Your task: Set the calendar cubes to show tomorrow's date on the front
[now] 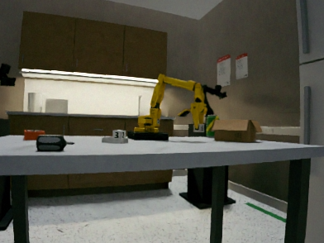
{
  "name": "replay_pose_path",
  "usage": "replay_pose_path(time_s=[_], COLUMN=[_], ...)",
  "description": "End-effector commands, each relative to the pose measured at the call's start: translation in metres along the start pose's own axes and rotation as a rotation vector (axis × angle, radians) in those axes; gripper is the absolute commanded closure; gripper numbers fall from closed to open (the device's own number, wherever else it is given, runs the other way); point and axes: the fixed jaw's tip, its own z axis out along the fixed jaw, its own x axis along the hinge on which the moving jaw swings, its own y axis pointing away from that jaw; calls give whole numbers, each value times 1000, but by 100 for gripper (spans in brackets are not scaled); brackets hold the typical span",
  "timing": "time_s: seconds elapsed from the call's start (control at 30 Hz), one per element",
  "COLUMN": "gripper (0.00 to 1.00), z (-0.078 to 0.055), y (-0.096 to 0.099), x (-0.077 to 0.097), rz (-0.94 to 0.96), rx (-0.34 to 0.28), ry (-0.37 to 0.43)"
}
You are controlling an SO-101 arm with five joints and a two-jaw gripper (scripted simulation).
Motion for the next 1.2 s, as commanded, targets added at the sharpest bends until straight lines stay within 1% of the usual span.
replay_pose_path(time_s=[0.0,0.43,1.07,1.17], gripper=[100,100,100,100], z=[3,4,4,3], y=[2,3,3,6], x=[-2,0,0,0], rz=[-55,-211,-245,-250], rx=[-1,0,0,1], ry=[-14,-15,-15,-10])
